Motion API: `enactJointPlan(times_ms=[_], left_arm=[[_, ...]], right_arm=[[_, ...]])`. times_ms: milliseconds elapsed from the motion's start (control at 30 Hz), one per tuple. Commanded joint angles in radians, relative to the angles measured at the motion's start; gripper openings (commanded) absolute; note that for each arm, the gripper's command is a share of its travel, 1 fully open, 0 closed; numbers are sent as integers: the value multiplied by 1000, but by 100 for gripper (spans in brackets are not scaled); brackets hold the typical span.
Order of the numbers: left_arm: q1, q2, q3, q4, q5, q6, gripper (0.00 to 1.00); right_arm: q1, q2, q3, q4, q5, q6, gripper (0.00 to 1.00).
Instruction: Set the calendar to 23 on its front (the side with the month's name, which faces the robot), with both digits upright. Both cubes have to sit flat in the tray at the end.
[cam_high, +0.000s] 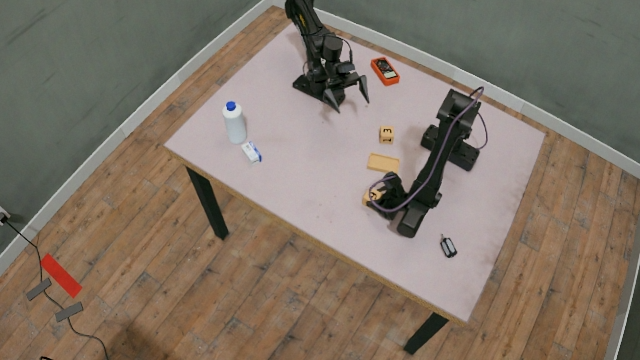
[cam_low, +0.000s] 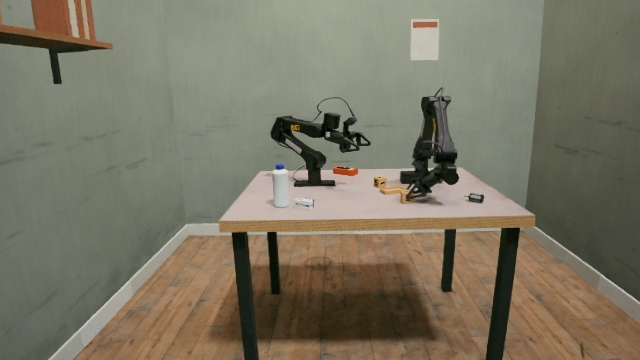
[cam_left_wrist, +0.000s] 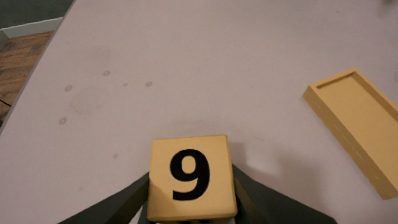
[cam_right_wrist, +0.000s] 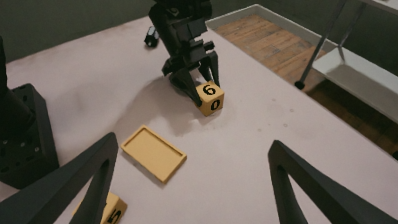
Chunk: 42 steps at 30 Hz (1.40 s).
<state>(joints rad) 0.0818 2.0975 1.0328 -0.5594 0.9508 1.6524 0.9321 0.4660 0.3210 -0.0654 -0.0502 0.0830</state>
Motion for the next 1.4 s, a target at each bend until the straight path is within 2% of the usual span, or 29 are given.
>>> enactJointPlan(times_ms=[0,100,133,267,467,633,833,1067,1200,1367], left_arm=[[6,14,21,-17,18,8,0],[6,-6,23,-30,18,6,34],[5,-28,26,-44,18,5,40],[3,-108,43,-132,19,-5,40],[4,-163,75,-219,19,-4,40],[8,-141,74,-178,18,17,40],[18,-46,31,-64,3,34,40],[18,-23,18,-57,3,23,40],[12,-36,38,-91,-22,-66,40],[-1,-55,81,-152,-65,-314,40]], right_arm=[[11,5,-3,3,1,1,100],[11,5,-3,3,1,1,100],[11,5,-3,3,1,1,100],[11,5,-3,3,1,1,100],[11,5,-3,3,1,1,100],[11,5,-3,3,1,1,100],[11,5,-3,3,1,1,100],[11,5,-3,3,1,1,100],[11,5,-3,3,1,1,100],[11,5,-3,3,1,1,100]])
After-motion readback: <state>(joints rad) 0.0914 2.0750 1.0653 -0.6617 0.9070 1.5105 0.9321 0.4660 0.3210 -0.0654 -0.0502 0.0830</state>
